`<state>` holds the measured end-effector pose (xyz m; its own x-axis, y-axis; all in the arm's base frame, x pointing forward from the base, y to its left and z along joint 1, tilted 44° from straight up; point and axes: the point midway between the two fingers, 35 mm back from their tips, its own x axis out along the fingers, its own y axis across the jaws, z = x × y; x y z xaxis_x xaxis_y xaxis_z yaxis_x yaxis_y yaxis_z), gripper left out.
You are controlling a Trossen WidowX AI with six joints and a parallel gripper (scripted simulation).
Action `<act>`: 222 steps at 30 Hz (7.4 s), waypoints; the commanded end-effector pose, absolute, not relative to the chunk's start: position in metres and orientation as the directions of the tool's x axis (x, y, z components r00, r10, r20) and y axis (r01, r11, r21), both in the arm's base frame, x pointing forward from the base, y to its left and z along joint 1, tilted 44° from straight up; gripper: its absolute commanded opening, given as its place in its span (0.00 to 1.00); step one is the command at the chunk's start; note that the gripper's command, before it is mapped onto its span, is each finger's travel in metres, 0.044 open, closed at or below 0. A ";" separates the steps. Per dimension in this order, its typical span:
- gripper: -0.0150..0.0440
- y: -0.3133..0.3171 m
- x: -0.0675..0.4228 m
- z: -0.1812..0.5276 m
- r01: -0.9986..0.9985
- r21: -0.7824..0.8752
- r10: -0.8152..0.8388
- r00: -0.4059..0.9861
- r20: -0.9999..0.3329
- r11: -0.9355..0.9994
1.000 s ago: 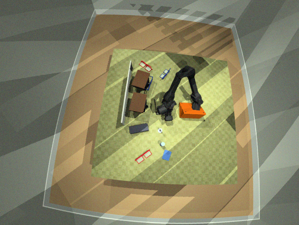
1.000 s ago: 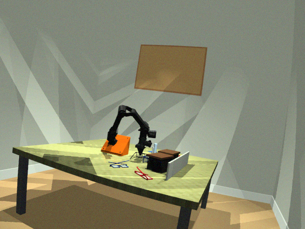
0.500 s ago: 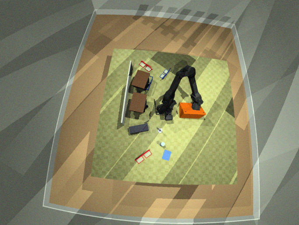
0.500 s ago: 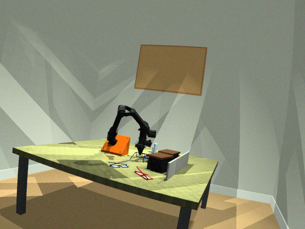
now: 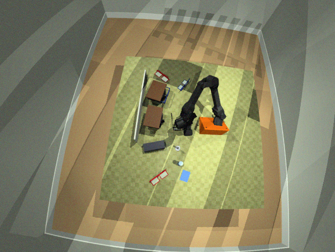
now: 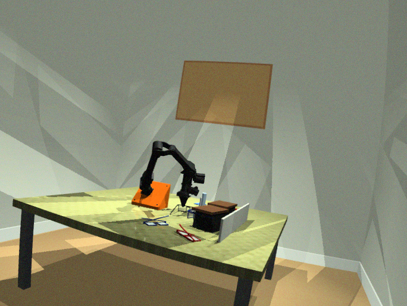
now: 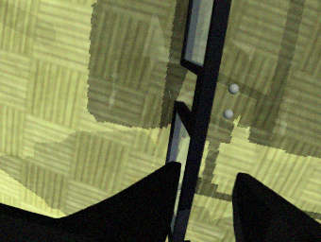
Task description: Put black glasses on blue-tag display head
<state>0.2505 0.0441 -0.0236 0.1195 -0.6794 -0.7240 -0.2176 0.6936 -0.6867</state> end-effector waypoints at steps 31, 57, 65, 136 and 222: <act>0.49 0.075 0.247 0.002 -0.217 -0.682 -0.673 0.127 -0.729 0.698; 0.49 0.047 0.253 -0.029 -0.217 -0.683 -0.673 0.128 -0.729 0.698; 0.49 0.038 0.254 -0.038 -0.217 -0.684 -0.674 0.128 -0.727 0.697; 0.25 0.065 0.241 0.083 -0.501 -0.434 -0.478 0.045 -0.877 0.749; 0.25 -0.003 0.101 0.213 -0.464 -0.515 -0.086 0.798 -0.597 -0.721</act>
<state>0.1051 -0.0060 0.2144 0.7754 -0.0778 -0.6267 -0.5119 -0.6585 -0.5516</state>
